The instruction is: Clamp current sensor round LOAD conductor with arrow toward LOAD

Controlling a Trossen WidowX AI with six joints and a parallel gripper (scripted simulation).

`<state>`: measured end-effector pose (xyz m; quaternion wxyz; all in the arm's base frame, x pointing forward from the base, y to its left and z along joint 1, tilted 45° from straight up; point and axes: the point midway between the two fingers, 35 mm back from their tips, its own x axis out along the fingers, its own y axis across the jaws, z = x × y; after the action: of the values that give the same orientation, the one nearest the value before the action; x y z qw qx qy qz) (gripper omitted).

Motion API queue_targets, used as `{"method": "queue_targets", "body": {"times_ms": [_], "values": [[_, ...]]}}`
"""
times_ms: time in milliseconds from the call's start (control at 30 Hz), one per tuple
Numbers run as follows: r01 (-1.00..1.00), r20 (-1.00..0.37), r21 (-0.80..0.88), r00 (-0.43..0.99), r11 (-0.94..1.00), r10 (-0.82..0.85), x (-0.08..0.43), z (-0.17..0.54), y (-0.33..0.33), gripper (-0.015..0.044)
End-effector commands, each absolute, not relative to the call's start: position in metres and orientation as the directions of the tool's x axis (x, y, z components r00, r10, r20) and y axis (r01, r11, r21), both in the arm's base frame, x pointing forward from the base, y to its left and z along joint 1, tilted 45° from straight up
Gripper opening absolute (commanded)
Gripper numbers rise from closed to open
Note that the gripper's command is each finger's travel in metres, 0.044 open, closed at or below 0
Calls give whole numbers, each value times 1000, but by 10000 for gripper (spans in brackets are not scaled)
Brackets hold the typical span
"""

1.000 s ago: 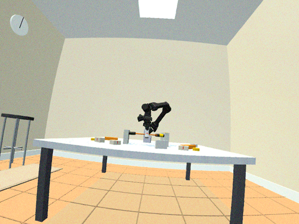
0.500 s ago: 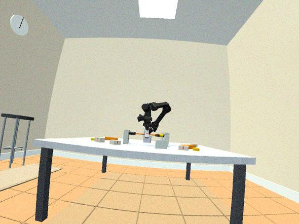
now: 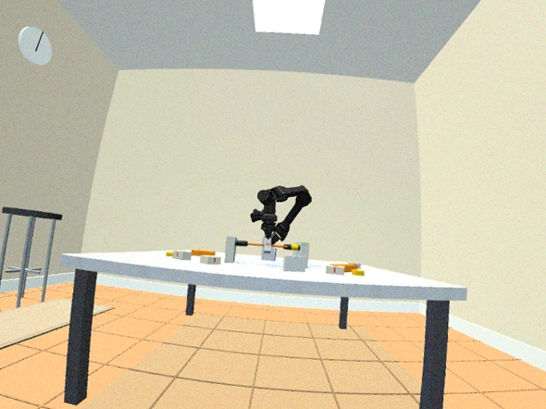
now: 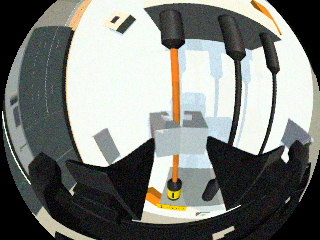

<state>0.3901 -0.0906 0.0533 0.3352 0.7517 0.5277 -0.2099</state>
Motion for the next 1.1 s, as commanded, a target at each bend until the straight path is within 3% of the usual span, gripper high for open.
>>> {"method": "queue_targets", "body": {"times_ms": [0,467,1000,1067], "values": [[943,-681,271,328,-191,654,395,56,-93,0],[981,-710,169,187,-93,679,403,57,-91,0],[977,-704,178,209,-116,679,401,55,-90,420],[977,-704,178,209,-116,679,401,55,-90,440]]}}
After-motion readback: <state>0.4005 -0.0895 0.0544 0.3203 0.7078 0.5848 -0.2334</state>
